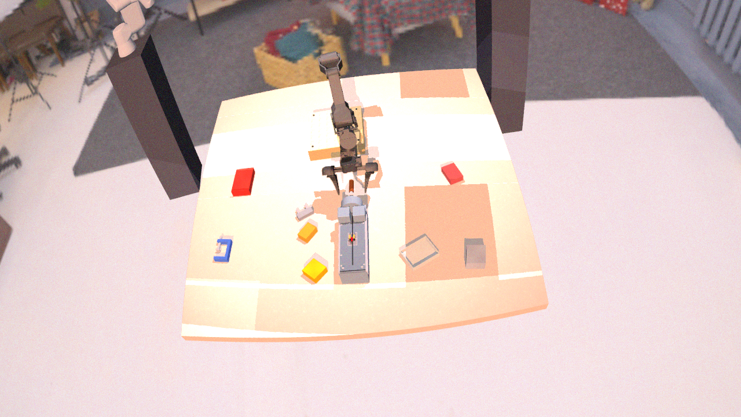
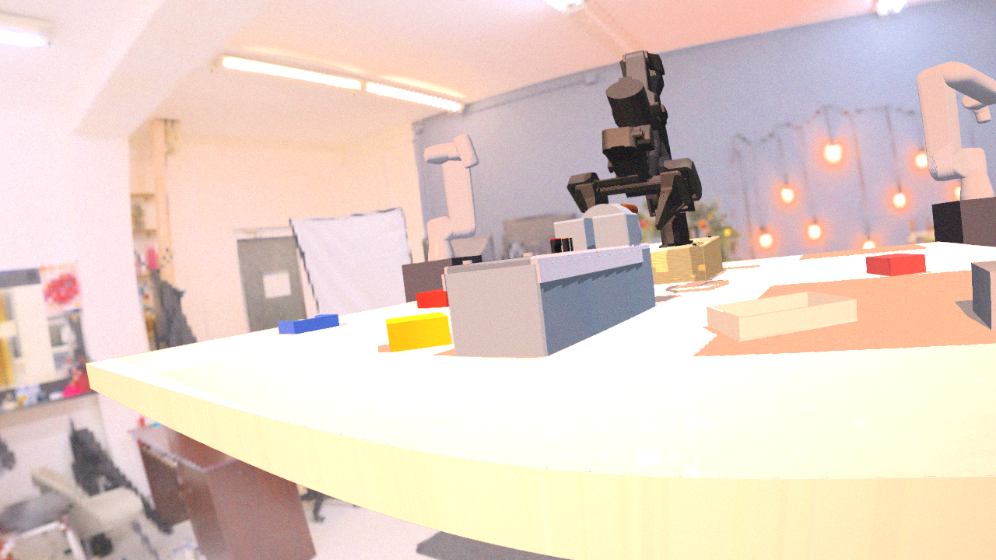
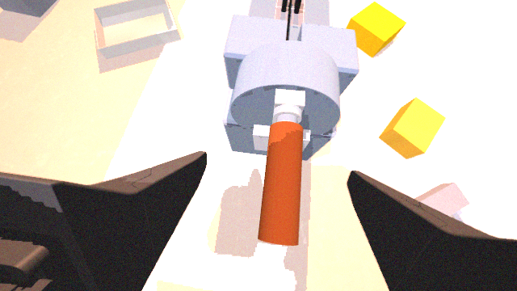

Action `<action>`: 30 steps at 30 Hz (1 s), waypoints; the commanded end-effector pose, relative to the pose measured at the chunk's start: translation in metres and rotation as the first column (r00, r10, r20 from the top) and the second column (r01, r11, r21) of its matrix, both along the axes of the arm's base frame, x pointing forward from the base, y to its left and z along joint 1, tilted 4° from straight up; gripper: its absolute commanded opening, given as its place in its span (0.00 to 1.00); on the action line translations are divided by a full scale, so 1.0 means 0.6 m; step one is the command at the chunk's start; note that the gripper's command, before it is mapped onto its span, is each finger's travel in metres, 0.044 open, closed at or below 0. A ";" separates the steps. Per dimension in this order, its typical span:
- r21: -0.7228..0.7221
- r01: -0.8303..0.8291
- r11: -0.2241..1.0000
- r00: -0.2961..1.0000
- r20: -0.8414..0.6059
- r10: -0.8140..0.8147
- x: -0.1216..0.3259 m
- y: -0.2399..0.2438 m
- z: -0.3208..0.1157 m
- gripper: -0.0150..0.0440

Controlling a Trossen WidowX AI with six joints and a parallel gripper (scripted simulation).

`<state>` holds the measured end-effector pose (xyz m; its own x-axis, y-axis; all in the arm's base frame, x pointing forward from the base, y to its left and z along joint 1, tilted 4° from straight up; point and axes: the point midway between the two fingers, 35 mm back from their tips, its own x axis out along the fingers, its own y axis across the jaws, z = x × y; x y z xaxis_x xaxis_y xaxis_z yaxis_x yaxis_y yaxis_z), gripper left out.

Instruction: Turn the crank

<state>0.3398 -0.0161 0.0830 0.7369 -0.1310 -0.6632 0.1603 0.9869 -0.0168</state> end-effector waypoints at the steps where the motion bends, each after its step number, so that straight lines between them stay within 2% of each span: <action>1: 0.000 -0.006 1.000 1.000 0.024 0.006 0.005 0.001 0.039 1.00; 19: 0.001 -0.002 1.000 1.000 0.017 0.002 -0.006 0.003 0.166 1.00; 30: 0.020 0.021 1.000 1.000 0.020 -0.022 0.086 -0.018 0.193 1.00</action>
